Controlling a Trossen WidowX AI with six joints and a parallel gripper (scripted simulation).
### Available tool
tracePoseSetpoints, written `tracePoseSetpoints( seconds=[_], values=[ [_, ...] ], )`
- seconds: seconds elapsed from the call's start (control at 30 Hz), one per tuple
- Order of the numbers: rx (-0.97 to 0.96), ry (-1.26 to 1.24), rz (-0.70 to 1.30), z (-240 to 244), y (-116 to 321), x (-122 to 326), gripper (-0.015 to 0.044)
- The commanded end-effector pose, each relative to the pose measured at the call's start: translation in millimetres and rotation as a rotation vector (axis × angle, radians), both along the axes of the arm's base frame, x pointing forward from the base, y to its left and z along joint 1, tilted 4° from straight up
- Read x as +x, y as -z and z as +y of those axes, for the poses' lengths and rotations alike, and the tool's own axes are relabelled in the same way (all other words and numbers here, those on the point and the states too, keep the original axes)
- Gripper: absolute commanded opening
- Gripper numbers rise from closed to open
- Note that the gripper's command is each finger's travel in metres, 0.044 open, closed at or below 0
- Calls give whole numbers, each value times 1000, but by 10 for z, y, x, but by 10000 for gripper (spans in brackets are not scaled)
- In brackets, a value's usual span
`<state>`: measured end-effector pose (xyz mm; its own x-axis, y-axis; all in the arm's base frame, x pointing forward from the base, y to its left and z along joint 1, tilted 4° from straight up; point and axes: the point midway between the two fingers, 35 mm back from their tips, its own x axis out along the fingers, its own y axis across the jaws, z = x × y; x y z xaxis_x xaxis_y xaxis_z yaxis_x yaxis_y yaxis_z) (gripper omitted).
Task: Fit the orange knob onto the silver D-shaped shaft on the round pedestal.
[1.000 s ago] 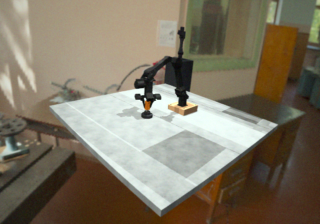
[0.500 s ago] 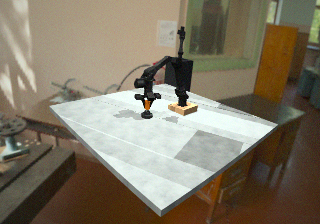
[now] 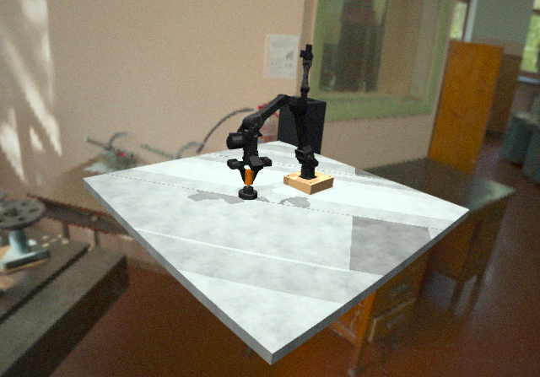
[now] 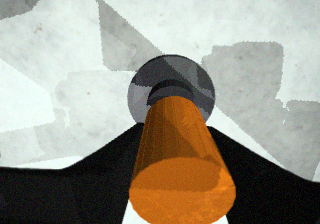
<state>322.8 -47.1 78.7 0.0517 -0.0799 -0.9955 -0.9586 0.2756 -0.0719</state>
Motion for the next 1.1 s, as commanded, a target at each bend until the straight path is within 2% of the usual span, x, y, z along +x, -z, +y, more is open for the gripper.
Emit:
tracePoseSetpoints(
  seconds=[0.0,0.53,0.77,1.07],
  values=[
    [2,-5,-1,2,1,6,0],
    [2,-5,-1,7,-45,11,0],
    [-9,-203,14,5,-36,14,0],
    [-9,-213,15,3,-4,2,0]
  ],
)
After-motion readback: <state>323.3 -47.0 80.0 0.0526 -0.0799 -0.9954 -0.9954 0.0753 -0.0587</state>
